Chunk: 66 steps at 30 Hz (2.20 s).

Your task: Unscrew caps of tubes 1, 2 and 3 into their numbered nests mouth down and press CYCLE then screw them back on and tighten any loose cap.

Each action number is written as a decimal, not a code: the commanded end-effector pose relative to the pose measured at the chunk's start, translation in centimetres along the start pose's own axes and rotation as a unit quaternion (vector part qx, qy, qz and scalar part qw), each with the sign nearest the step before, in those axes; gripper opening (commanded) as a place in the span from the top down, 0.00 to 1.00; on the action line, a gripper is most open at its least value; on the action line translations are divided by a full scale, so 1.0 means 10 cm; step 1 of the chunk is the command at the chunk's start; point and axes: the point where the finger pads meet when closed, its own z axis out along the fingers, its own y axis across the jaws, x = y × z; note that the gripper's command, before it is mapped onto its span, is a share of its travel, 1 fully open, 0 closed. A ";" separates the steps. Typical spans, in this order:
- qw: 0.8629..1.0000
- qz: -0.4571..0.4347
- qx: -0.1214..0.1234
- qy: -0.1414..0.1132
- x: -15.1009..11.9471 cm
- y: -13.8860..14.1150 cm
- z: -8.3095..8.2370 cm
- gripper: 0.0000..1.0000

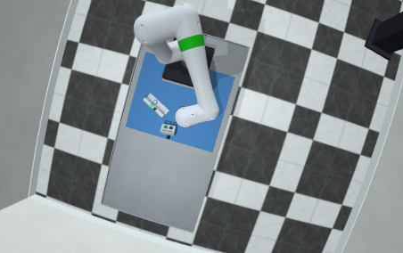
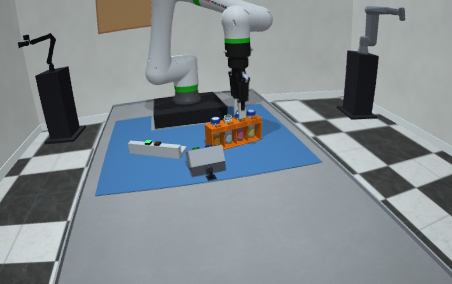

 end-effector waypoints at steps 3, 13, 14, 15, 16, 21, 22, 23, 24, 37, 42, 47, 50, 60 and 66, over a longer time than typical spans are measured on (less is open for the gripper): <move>0.988 0.155 0.005 0.010 0.00 0.00 0.01 1.00; 0.974 0.227 0.005 0.010 0.00 0.00 0.01 1.00; 0.974 0.227 0.005 0.010 0.00 0.00 0.01 0.65; 0.974 0.227 0.005 0.010 0.00 0.00 0.01 0.65; 0.974 0.227 0.005 0.010 0.00 0.00 0.01 0.65; 0.974 0.227 0.005 0.010 0.00 0.00 0.01 0.65; 0.974 0.227 0.005 0.010 0.00 0.00 0.01 0.65; 0.974 0.227 0.005 0.010 0.00 0.00 0.01 0.65; 0.974 0.227 0.005 0.010 0.00 0.00 0.01 0.65; 0.998 -0.060 0.002 0.011 0.00 0.00 0.00 0.65; 0.989 -0.145 0.001 0.011 0.00 0.00 0.00 0.65; 0.964 -0.267 0.000 0.011 0.00 0.00 0.00 0.65; 0.957 -0.290 0.000 0.011 0.00 0.00 0.00 0.65; 0.957 -0.290 0.000 0.011 0.00 0.00 0.00 1.00; 0.957 -0.290 0.000 0.011 0.00 0.00 0.00 1.00</move>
